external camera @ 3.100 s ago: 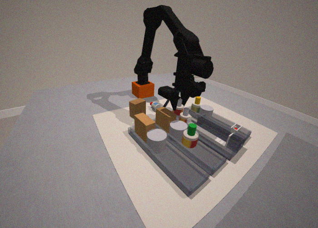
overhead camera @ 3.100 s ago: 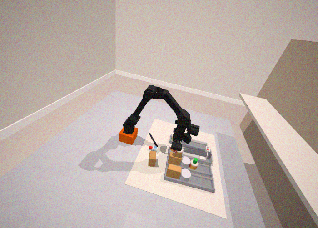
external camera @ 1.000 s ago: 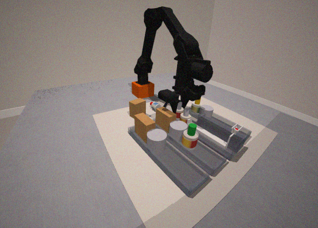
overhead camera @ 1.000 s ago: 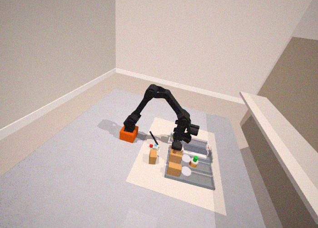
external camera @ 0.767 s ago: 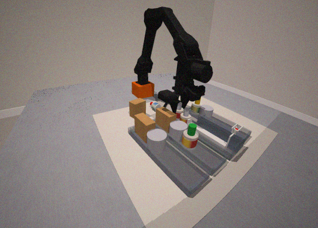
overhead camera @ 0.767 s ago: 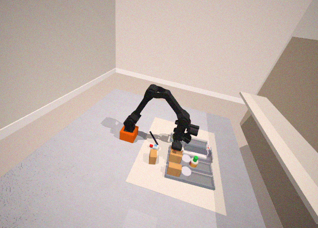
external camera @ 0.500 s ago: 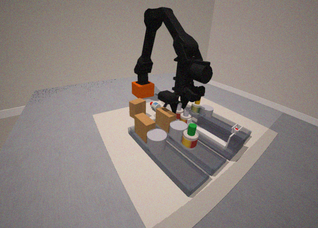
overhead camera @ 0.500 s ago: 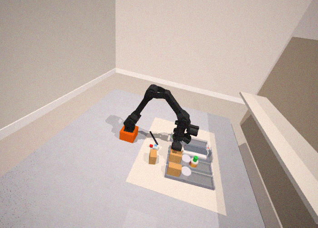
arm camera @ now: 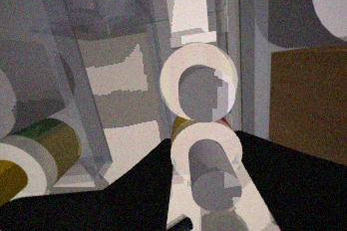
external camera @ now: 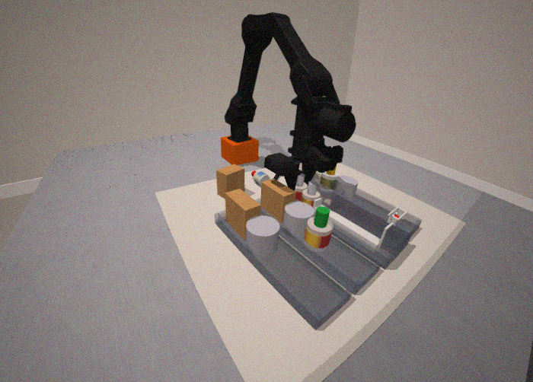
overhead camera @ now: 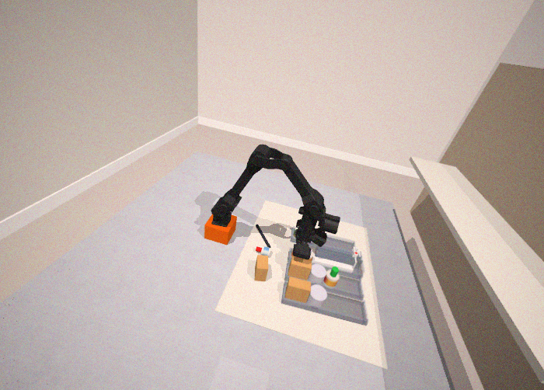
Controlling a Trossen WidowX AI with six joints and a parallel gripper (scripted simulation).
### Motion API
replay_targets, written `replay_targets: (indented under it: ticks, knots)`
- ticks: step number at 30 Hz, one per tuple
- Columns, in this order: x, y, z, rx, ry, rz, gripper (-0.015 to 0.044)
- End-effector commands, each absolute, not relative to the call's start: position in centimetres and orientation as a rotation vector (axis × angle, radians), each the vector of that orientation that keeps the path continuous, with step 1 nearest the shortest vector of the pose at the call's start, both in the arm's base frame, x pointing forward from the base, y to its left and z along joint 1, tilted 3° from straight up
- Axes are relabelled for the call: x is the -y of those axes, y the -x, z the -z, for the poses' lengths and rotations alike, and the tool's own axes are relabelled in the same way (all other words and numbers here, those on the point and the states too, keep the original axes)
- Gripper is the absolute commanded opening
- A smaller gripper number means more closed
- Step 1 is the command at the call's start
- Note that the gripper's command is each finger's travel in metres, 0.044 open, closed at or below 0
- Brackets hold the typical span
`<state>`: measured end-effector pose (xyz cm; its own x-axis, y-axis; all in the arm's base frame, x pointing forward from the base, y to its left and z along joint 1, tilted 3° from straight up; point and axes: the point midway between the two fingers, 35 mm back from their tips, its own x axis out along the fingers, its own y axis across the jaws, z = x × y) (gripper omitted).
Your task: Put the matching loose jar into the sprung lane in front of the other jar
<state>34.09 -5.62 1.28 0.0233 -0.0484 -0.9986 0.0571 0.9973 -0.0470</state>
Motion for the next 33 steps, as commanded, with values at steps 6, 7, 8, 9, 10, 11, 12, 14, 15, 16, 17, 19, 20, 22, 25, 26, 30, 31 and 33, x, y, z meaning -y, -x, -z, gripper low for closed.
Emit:
replay_targets:
  ticks: [6, 7, 8, 9, 10, 11, 12, 14, 15, 16, 17, 19, 20, 22, 25, 26, 30, 31, 33]
  knots:
    - [5.65, -34.53, -1.02, -1.525, -0.007, 0.081, 0.0000]
    - [5.65, -34.52, -0.99, -1.525, -0.007, 0.081, 0.0000]
    - [5.65, -34.52, -0.96, -1.525, -0.007, 0.081, 0.0000]
    - [5.65, -34.51, -0.93, -1.525, -0.007, 0.081, 0.0000]
    - [5.65, -34.51, -0.91, -1.525, -0.007, 0.081, 0.0000]
    - [5.65, -34.50, -0.90, -1.525, -0.007, 0.081, 0.0000]
    - [5.65, -34.48, -0.89, -1.525, -0.007, 0.081, 0.0000]
    - [5.65, -34.44, -0.89, -1.525, -0.007, 0.081, 0.0000]
    - [5.65, -34.42, -0.89, -1.525, -0.007, 0.081, 0.0000]
    - [5.65, -34.41, -0.89, -1.525, -0.007, 0.081, 0.0000]
    - [5.65, -34.39, -0.88, -1.525, -0.007, 0.081, 0.0000]
    - [5.64, -34.36, -0.88, -1.525, -0.007, 0.081, 0.0000]
    - [5.64, -34.34, -0.88, -1.525, -0.007, 0.081, 0.0000]
    - [5.64, -34.31, -0.88, -1.525, -0.007, 0.081, 0.0000]
    - [5.64, -34.26, -0.88, -1.525, -0.007, 0.081, 0.0000]
    - [5.64, -34.24, -0.87, -1.525, -0.007, 0.081, 0.0000]
    - [5.63, -34.17, -0.87, -1.526, -0.007, 0.081, 0.0000]
    - [5.63, -34.15, -0.87, -1.526, -0.007, 0.081, 0.0000]
    - [5.63, -34.12, -0.87, -1.526, -0.007, 0.081, 0.0000]
